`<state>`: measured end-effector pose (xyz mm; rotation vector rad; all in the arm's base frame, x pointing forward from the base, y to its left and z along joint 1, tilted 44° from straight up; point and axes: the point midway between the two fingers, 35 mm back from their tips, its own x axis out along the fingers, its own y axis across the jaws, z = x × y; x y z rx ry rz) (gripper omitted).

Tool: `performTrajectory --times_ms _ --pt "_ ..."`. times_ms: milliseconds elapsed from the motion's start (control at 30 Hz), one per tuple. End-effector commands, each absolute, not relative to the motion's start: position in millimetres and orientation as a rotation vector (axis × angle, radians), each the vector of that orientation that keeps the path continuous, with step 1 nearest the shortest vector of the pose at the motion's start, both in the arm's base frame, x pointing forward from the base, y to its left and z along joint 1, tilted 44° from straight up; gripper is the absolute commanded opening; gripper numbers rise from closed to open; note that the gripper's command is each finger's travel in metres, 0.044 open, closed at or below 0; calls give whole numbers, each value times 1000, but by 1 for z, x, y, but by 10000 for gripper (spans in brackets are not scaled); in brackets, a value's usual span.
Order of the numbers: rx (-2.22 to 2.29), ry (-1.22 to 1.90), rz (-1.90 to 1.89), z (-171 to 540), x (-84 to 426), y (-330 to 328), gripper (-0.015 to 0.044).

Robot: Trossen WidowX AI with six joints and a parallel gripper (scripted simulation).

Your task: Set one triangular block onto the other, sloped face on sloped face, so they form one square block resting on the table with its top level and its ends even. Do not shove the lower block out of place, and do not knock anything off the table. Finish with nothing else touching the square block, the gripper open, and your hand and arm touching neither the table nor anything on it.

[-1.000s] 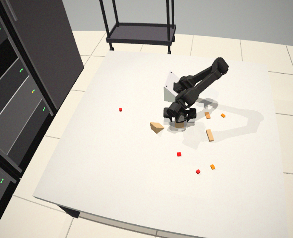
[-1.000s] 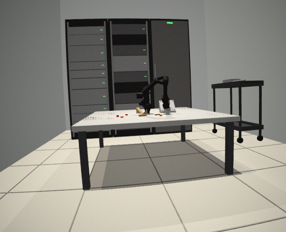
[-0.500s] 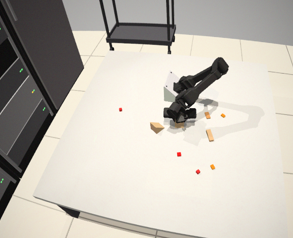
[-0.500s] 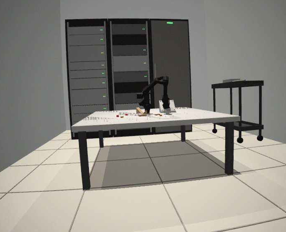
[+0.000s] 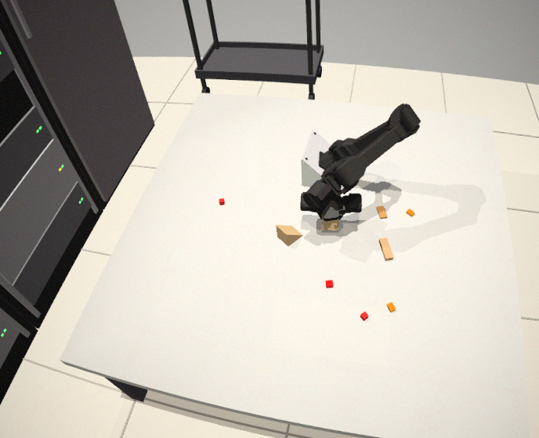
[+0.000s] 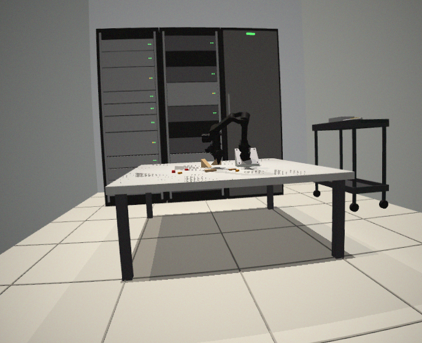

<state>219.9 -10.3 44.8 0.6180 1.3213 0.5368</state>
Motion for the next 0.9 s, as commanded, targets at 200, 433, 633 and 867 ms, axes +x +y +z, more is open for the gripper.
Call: performTrajectory --times_ms 200,433,633,867 --pt "600 1316 540 48 221 -13 0" --pt "593 1312 553 47 219 -12 0" --pt "514 1279 612 47 220 -12 0" --pt "317 1188 752 47 220 -12 0"
